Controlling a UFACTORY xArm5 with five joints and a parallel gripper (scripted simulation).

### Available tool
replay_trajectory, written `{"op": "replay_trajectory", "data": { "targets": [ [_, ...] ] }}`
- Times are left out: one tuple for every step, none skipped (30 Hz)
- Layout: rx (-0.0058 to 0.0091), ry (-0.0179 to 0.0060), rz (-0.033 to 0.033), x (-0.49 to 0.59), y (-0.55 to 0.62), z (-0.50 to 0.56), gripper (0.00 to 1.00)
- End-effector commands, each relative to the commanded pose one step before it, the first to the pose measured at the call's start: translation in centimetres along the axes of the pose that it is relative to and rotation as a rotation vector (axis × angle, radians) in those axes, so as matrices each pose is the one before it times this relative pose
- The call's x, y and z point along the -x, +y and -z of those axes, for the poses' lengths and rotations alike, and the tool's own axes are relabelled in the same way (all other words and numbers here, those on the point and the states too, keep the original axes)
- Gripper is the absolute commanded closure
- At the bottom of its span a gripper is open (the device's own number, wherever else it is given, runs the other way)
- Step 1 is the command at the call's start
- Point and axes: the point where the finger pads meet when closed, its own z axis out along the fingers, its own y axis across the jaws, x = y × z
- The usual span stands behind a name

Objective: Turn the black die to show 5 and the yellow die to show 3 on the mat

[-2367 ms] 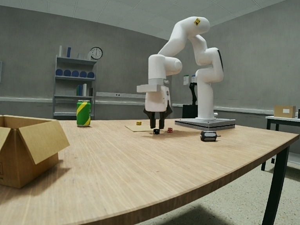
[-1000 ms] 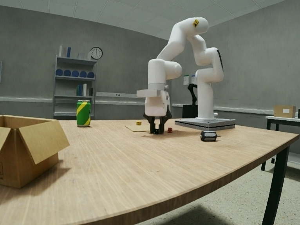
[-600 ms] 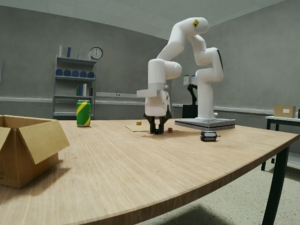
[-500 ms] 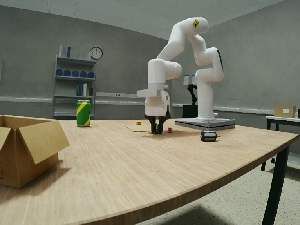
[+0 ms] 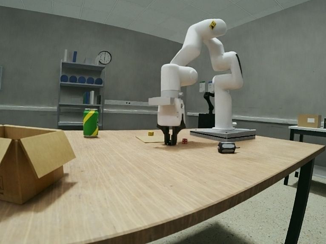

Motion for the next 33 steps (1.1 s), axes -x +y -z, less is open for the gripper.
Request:
{"op": "replay_trajectory", "data": {
  "targets": [
    [0.00081,0.00316,0.00010,-0.125,0.028,0.100,0.85],
    [0.00000,0.00000,0.00000,0.000,0.000,0.000,0.85],
    [0.00000,0.00000,0.00000,0.000,0.000,0.000,0.85],
    [0.00000,0.00000,0.00000,0.000,0.000,0.000,0.85],
    [0.00000,0.00000,0.00000,0.000,0.000,0.000,0.85],
    [0.00000,0.00000,0.00000,0.000,0.000,0.000,0.85],
    [0.00000,0.00000,0.00000,0.000,0.000,0.000,0.85],
    [0.00000,0.00000,0.00000,0.000,0.000,0.000,0.85],
    [0.00000,0.00000,0.00000,0.000,0.000,0.000,0.85],
    [0.00000,0.00000,0.00000,0.000,0.000,0.000,0.85],
    [0.00000,0.00000,0.00000,0.000,0.000,0.000,0.85],
    [0.00000,0.00000,0.00000,0.000,0.000,0.000,0.85],
    [0.00000,0.00000,0.00000,0.000,0.000,0.000,0.85],
    [0.00000,0.00000,0.00000,0.000,0.000,0.000,0.85],
    [0.00000,0.00000,0.00000,0.000,0.000,0.000,0.85],
    [0.00000,0.00000,0.00000,0.000,0.000,0.007,0.85],
    [0.00000,0.00000,0.00000,-0.001,-0.002,0.043,0.85],
    [-0.00001,-0.00001,0.00000,-0.002,-0.006,0.106,0.85],
    [-0.00001,-0.00001,0.00000,-0.003,-0.011,0.189,0.85],
    [-0.00001,-0.00002,0.00000,-0.004,-0.017,0.283,0.85],
    [-0.00002,-0.00003,0.00000,-0.005,-0.023,0.382,0.85],
    [-0.00002,-0.00004,0.00000,-0.008,-0.028,0.482,0.85],
    [-0.00003,-0.00005,0.00000,-0.009,-0.034,0.577,0.85],
    [0.00000,0.00000,0.00000,0.000,0.000,0.000,0.85],
    [0.00000,0.00000,0.00000,0.000,0.000,0.000,0.85],
    [-0.00003,-0.00005,0.00000,-0.011,-0.039,0.664,0.85],
    [-0.00004,-0.00006,0.00000,-0.011,-0.043,0.732,0.85],
    [-0.00004,-0.00006,0.00000,-0.013,-0.045,0.770,0.85],
    [-0.00004,-0.00006,0.00000,-0.011,-0.047,0.786,0.85],
    [-0.00004,-0.00006,0.00000,-0.013,-0.046,0.780,0.85],
    [-0.00004,-0.00006,0.00000,-0.011,-0.045,0.755,0.85],
    [-0.00003,-0.00006,0.00000,-0.011,-0.042,0.709,0.85],
    [-0.00003,-0.00005,0.00000,-0.009,-0.039,0.647,0.85]
  ]
}}
